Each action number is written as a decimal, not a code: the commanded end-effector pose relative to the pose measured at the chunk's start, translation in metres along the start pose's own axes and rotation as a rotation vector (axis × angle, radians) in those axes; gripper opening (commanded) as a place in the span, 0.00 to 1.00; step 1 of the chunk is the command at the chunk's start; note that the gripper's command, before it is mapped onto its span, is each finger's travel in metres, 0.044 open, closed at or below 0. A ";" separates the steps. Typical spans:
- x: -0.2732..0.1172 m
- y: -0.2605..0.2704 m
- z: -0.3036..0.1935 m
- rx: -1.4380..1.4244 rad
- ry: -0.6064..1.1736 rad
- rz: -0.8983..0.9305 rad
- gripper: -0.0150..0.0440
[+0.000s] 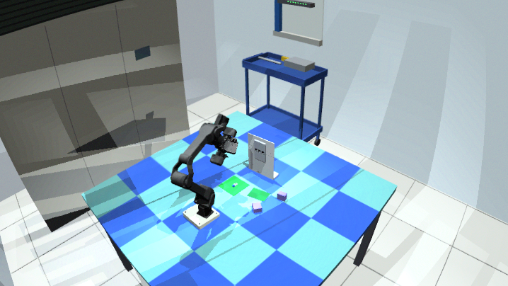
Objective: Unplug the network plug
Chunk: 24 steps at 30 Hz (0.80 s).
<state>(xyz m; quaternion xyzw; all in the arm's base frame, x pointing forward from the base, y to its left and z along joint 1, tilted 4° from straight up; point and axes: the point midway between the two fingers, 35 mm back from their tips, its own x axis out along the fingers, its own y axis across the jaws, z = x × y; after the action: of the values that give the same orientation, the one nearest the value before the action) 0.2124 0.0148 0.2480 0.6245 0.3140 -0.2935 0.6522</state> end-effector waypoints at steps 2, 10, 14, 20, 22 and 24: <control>-0.003 0.002 0.001 0.003 -0.004 0.006 0.83; -0.003 0.002 0.001 0.003 -0.004 0.006 1.00; -0.003 0.002 0.001 0.003 -0.004 0.006 1.00; -0.003 0.002 0.001 0.003 -0.004 0.006 1.00; -0.003 0.002 0.001 0.003 -0.004 0.006 1.00; -0.003 0.002 0.001 0.003 -0.004 0.006 1.00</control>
<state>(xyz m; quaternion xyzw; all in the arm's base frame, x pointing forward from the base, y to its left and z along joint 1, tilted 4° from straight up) 0.2124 0.0148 0.2508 0.6253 0.3124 -0.2920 0.6527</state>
